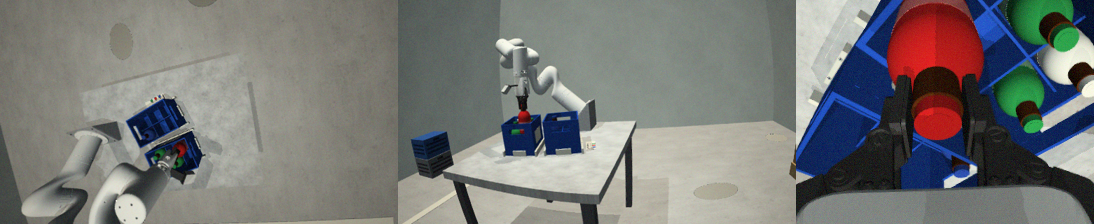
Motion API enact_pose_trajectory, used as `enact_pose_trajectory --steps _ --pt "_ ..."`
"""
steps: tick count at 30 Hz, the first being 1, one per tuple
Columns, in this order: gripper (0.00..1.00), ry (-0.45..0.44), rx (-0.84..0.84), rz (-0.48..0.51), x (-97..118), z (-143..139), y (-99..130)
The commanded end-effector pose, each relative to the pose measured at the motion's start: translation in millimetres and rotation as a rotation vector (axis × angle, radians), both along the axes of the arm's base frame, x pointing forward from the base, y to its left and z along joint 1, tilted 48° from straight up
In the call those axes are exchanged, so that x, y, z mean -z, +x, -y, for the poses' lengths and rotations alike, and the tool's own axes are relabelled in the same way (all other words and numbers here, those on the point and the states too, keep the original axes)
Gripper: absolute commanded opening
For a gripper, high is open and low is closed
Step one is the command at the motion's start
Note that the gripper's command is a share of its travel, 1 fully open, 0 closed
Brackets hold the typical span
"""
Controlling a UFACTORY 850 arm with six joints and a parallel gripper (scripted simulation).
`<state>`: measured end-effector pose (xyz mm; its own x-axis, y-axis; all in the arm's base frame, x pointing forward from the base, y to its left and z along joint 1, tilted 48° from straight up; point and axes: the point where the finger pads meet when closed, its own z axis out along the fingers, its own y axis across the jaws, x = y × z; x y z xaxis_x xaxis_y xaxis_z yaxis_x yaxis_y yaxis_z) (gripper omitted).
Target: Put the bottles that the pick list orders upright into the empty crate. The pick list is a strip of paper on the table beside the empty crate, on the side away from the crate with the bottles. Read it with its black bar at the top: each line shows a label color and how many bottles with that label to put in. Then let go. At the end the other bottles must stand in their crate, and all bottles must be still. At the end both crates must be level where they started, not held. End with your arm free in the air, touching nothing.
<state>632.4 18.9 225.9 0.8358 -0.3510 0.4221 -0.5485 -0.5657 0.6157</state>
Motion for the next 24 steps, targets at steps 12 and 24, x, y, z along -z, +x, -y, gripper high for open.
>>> enact_pose_trajectory --steps 12,24 --pt "0.0 0.001 -0.001 0.002 -14.3 -15.8 0.0" --pt "0.0 0.001 -0.001 0.002 -27.6 -30.8 -0.4"
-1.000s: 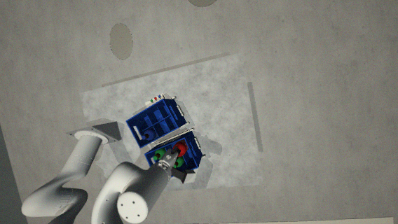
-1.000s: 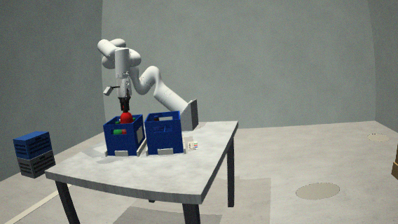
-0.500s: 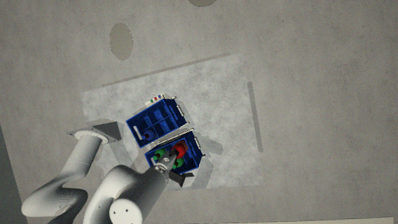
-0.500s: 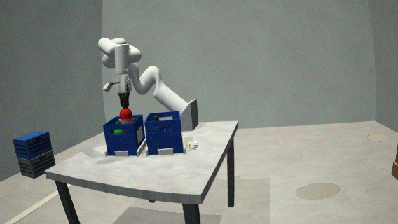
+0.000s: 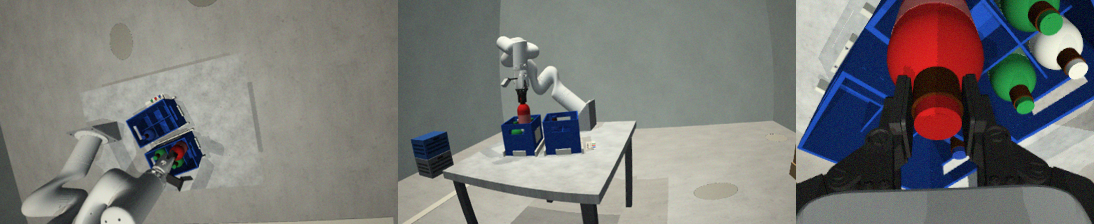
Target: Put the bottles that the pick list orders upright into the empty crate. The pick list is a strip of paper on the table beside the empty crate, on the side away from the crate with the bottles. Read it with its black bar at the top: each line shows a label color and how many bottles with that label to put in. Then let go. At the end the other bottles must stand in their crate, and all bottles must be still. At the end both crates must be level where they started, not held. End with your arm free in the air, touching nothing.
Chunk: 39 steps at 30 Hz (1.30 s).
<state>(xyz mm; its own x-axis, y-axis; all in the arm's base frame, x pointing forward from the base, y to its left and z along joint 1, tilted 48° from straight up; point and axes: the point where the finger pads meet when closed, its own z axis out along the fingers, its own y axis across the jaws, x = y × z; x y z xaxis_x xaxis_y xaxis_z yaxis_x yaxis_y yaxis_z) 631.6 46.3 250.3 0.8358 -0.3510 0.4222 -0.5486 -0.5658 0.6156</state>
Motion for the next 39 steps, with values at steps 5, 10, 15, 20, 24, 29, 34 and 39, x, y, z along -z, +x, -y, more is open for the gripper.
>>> enact_pose_trajectory --steps 5,10,15,20,24,29,34,39 --pt "0.0 0.001 -0.001 0.002 -6.5 -7.1 0.2" --pt "0.0 0.001 -0.001 0.002 -12.0 -13.3 0.1" --pt "0.0 0.001 -0.001 0.002 -17.6 -19.5 -0.1" --pt "0.0 0.001 -0.001 0.002 -22.0 -24.5 -0.3" --pt "0.0 0.001 -0.001 0.002 -24.6 -27.5 -0.5" --pt "0.0 0.001 -0.001 0.002 -24.6 -27.4 -0.4" --pt "0.0 0.001 -0.001 0.002 -21.5 -30.2 -4.7" --pt "0.0 0.001 -0.001 0.002 -18.4 -32.9 -9.0"
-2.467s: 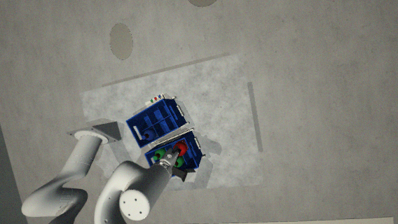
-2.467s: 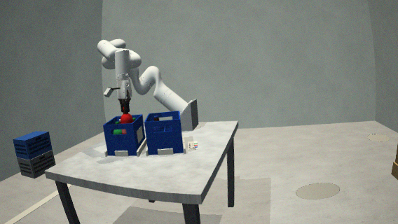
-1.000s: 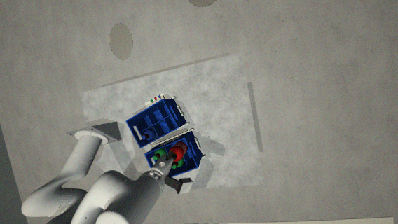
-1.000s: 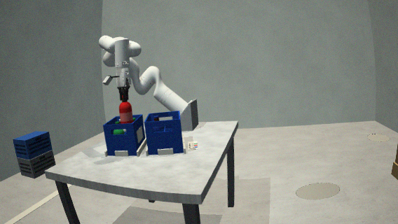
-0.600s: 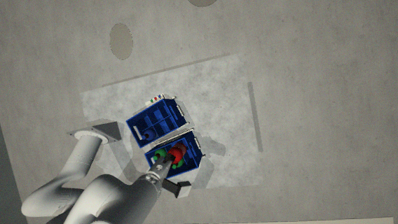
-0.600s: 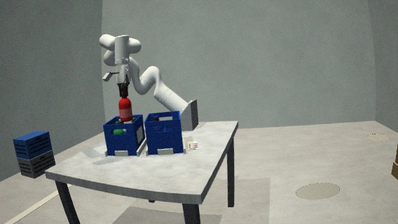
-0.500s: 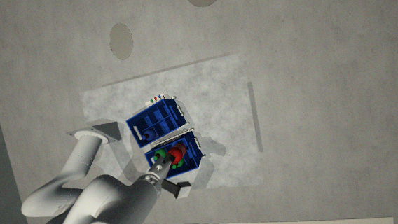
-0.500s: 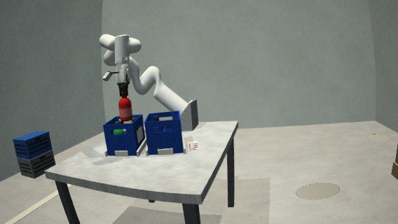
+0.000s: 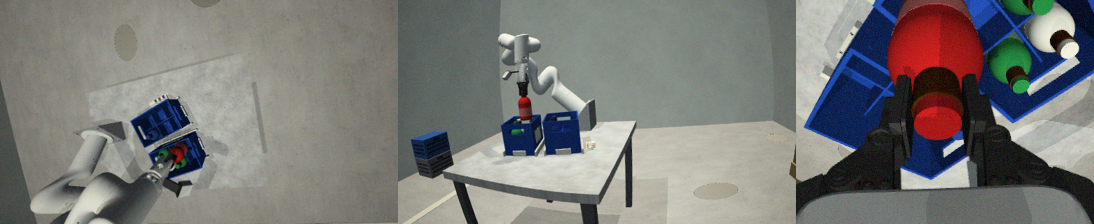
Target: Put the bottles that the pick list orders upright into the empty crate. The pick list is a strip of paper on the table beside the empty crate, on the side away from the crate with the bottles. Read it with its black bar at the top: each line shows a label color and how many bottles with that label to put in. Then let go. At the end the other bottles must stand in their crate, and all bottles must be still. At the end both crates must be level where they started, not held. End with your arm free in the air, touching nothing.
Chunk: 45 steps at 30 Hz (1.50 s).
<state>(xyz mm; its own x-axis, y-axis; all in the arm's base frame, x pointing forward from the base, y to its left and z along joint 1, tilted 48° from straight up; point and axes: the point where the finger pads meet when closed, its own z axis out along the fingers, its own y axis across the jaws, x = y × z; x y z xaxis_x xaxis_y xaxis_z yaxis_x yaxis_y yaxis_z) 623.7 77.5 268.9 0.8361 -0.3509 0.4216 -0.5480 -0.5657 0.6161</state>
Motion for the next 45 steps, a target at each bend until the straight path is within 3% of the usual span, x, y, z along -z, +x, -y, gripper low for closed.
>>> enact_pose_trajectory --steps 1,45 --pt "0.0 0.001 -0.001 0.002 1.3 -2.6 -2.6" --pt "0.0 0.001 -0.001 0.002 43.5 -38.4 -60.4"
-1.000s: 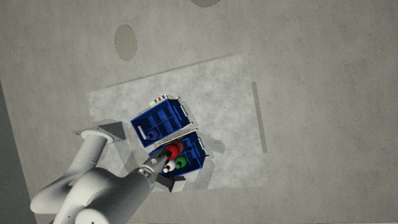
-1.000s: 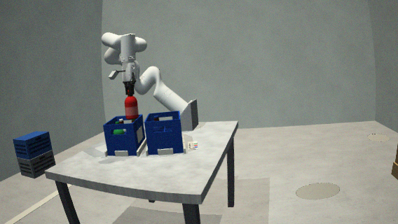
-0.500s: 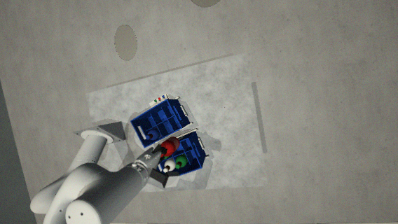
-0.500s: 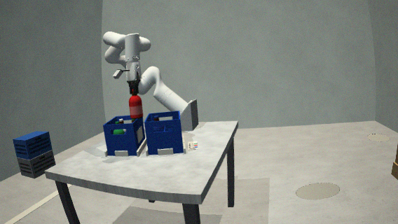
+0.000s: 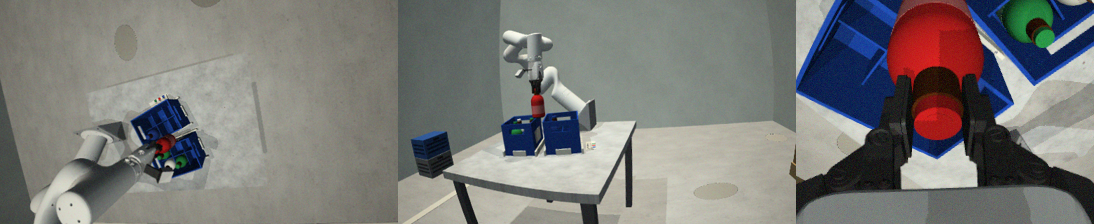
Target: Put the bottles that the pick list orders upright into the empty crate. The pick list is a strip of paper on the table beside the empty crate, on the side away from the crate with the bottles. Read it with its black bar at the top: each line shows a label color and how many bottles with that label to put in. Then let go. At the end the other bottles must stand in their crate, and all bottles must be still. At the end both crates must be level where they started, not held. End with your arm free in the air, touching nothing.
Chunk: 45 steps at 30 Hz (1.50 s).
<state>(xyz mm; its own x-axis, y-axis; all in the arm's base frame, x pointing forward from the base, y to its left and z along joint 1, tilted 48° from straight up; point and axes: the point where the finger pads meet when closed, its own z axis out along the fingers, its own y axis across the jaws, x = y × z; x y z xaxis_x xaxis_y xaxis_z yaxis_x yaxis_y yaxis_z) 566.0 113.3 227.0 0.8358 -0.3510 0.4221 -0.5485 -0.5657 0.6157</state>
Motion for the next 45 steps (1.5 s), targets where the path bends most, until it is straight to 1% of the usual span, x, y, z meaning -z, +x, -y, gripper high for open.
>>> enact_pose_trajectory --steps 1,45 --pt "0.0 0.001 -0.001 0.002 2.7 -3.6 -4.1" --pt "0.0 0.001 -0.001 0.002 43.1 -37.9 -59.5"
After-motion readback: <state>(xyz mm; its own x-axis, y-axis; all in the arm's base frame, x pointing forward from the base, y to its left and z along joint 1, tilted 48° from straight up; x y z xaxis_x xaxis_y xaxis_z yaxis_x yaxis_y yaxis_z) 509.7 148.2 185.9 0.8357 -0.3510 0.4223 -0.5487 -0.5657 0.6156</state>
